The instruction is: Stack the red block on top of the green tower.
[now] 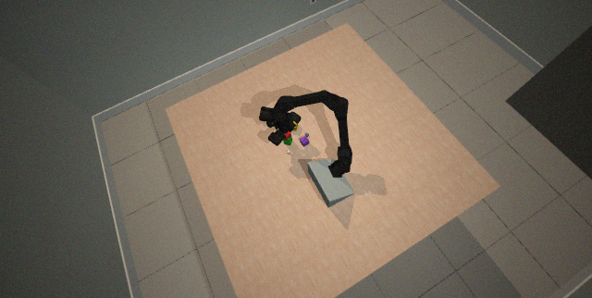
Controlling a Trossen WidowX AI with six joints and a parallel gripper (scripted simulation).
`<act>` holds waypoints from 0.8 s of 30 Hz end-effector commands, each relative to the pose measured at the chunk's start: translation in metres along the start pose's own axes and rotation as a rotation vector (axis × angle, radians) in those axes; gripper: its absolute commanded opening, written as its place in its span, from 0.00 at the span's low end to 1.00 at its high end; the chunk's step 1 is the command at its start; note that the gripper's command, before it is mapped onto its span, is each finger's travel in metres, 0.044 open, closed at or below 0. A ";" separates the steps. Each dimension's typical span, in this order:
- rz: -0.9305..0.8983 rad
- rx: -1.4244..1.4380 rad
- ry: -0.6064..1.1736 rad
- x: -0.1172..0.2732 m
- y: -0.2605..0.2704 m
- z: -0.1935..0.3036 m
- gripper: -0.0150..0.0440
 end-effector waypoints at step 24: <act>0.001 0.002 0.001 0.000 0.000 0.000 0.97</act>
Point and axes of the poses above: the point midway between the two fingers, 35 mm back from their tips, its own x axis back along the fingers, its own y axis across the jaws, z = x × y, the point moved 5 cm from there along x, back along the fingers, and after that the axes turned 5 degrees about x, right-handed, at the moved point
